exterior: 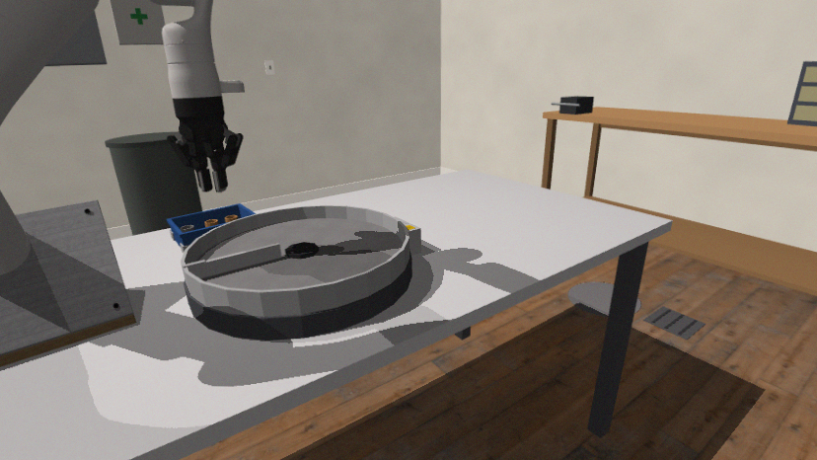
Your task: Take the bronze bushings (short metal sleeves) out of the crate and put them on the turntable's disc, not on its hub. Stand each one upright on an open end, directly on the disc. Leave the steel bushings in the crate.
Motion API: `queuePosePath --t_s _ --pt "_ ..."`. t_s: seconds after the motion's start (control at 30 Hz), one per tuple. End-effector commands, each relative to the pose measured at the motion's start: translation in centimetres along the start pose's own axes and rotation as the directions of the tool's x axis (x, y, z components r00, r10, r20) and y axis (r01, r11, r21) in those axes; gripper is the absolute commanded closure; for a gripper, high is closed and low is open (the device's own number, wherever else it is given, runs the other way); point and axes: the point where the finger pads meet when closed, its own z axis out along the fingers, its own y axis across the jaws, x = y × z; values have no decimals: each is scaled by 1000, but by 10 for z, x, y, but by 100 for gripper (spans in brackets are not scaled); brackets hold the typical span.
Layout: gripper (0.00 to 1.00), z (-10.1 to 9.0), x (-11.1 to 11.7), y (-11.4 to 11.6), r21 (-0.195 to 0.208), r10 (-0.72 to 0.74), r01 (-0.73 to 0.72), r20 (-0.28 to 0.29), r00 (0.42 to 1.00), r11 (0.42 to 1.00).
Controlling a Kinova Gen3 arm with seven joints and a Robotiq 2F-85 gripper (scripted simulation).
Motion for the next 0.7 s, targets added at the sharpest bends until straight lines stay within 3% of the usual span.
queuePosePath --t_s 0.0,0.67 --pt "88 -1 0 0 0 0 0 -2 1000 1000" --pt "86 -1 0 0 0 0 0 -2 1000 1000"
